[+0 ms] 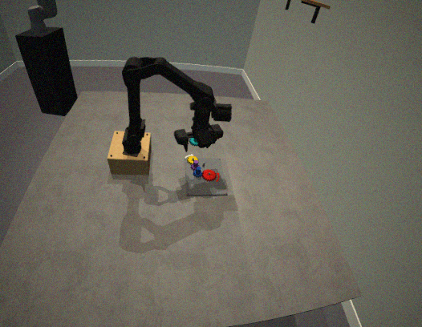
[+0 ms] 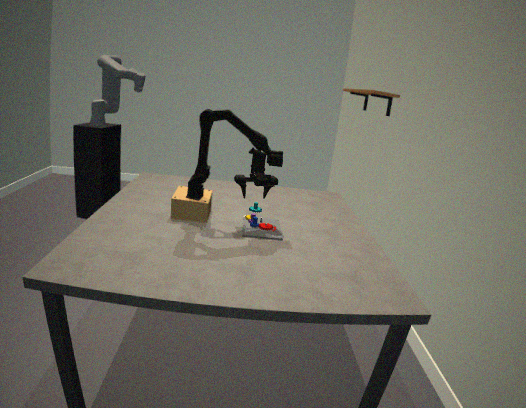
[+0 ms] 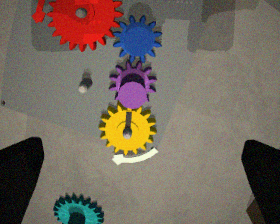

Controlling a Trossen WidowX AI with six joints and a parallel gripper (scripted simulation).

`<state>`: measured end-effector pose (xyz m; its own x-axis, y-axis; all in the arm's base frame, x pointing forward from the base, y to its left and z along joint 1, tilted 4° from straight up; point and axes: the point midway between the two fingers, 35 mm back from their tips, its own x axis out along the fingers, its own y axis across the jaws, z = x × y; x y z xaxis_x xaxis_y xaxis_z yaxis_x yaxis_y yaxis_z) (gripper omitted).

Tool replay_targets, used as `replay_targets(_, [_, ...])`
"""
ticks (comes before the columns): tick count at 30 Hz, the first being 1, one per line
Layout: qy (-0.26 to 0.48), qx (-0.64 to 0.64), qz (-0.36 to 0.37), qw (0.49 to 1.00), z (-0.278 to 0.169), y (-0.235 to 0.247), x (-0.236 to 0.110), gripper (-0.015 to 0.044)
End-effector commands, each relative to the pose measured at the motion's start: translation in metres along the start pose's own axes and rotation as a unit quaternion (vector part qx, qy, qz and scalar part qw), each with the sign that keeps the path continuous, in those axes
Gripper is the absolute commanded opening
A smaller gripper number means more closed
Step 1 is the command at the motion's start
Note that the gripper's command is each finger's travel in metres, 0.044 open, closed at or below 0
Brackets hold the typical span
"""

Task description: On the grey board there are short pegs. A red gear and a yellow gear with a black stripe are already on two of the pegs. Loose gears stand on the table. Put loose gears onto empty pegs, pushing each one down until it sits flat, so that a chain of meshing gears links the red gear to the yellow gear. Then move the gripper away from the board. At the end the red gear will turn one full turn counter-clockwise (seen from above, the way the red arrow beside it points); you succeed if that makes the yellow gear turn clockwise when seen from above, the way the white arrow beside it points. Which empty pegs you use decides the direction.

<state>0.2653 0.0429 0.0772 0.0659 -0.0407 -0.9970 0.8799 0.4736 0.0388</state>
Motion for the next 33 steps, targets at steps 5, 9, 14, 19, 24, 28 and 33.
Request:
replay_targets(5, [0.000,0.002,0.000,1.000,0.000,0.000,0.000,0.0440])
replay_targets(9, [0.000,0.002,0.000,1.000,0.000,0.000,0.000,0.0440])
replay_targets(14, [0.003,0.002,0.000,1.000,-0.030,0.015,-0.006,0.0440])
replay_targets(19, [0.007,0.002,0.000,1.000,-0.097,0.034,-0.019,0.0440])
replay_targets(24, [0.010,0.002,0.000,1.000,-0.170,0.036,-0.032,0.0440])
replay_targets(28, [0.011,0.002,-0.001,1.000,-0.229,0.022,-0.043,0.0440])
replay_targets(33, [0.011,0.002,-0.001,1.000,-0.265,0.008,-0.049,0.0440])
